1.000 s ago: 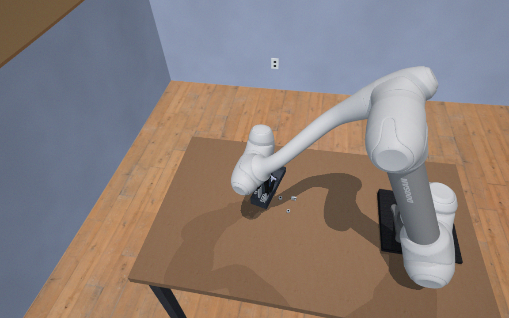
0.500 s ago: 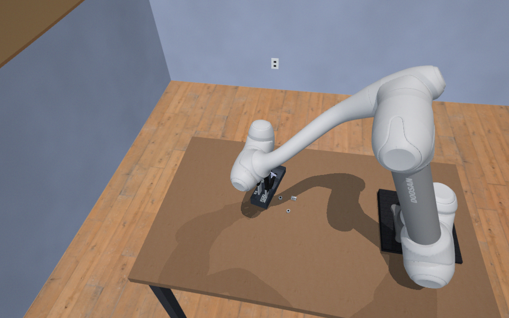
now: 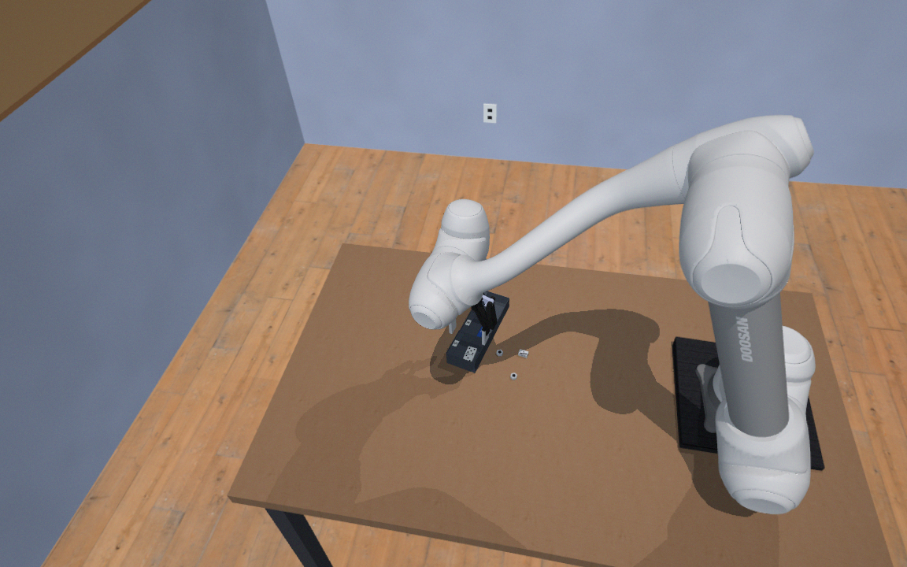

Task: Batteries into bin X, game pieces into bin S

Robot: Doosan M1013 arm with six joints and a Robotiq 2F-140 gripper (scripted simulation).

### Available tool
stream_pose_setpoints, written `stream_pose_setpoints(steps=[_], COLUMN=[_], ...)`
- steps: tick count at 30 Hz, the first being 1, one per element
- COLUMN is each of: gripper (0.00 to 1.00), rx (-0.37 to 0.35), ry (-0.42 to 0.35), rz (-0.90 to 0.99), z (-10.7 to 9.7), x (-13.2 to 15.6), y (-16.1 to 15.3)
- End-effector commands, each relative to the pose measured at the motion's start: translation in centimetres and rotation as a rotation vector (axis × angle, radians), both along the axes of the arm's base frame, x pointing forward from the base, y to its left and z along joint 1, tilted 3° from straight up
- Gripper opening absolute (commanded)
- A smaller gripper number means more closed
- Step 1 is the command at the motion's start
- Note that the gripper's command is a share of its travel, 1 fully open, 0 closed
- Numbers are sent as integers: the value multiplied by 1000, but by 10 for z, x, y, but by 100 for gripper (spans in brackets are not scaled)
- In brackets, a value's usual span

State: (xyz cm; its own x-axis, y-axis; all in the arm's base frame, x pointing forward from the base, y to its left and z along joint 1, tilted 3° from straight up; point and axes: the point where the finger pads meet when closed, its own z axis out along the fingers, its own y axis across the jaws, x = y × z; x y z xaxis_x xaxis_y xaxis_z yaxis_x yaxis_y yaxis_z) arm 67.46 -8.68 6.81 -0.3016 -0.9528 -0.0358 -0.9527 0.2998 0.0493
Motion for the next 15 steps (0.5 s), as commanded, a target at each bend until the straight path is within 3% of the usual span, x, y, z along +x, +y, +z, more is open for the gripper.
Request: stream_pose_setpoints(steps=[1, 4, 15], gripper=[100, 100, 100], rx=[0, 0, 0], ry=[0, 0, 0], rz=[0, 0, 0], z=[9, 13, 57], x=[0, 0, 2], y=[0, -1, -3])
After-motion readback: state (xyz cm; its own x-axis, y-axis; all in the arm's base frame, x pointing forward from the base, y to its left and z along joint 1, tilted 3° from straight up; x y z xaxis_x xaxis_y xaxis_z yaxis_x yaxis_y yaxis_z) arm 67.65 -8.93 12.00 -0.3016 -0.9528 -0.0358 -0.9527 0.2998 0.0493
